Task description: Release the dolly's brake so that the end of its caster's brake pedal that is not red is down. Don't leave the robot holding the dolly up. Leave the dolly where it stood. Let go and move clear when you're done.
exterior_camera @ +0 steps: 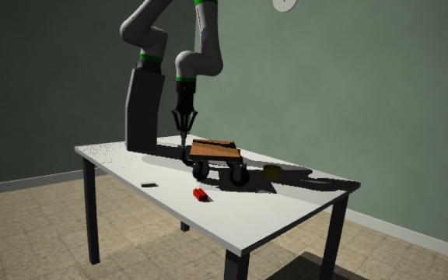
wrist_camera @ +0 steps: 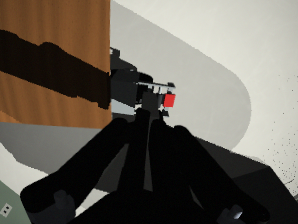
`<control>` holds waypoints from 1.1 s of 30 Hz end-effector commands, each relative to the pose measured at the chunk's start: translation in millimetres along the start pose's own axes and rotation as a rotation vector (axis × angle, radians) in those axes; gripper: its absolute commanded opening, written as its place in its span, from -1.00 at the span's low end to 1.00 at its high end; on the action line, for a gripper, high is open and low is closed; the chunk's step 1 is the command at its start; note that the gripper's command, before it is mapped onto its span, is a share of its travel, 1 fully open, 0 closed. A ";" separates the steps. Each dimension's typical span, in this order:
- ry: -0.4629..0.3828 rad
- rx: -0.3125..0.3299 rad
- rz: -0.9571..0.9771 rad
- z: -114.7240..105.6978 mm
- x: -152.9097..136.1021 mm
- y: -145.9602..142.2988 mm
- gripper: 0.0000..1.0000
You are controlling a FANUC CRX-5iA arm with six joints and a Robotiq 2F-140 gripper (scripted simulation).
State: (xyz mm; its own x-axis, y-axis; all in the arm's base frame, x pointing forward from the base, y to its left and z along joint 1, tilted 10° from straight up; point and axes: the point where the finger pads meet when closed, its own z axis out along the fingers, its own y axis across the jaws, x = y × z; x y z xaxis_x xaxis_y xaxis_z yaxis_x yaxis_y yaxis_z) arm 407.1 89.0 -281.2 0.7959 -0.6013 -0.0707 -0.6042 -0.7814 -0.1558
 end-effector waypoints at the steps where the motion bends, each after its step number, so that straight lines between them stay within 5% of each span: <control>1: 0.000 0.000 0.000 -0.1 0.2 0.0 -1.00; 33: 0.000 0.000 0.000 6.9 0.2 0.0 -1.00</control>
State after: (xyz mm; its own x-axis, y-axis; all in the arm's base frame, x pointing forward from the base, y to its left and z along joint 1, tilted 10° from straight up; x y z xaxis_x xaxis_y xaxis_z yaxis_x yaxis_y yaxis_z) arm 407.3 90.1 -288.1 0.7959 -0.6013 -0.0707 -0.6042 -0.7814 -0.1557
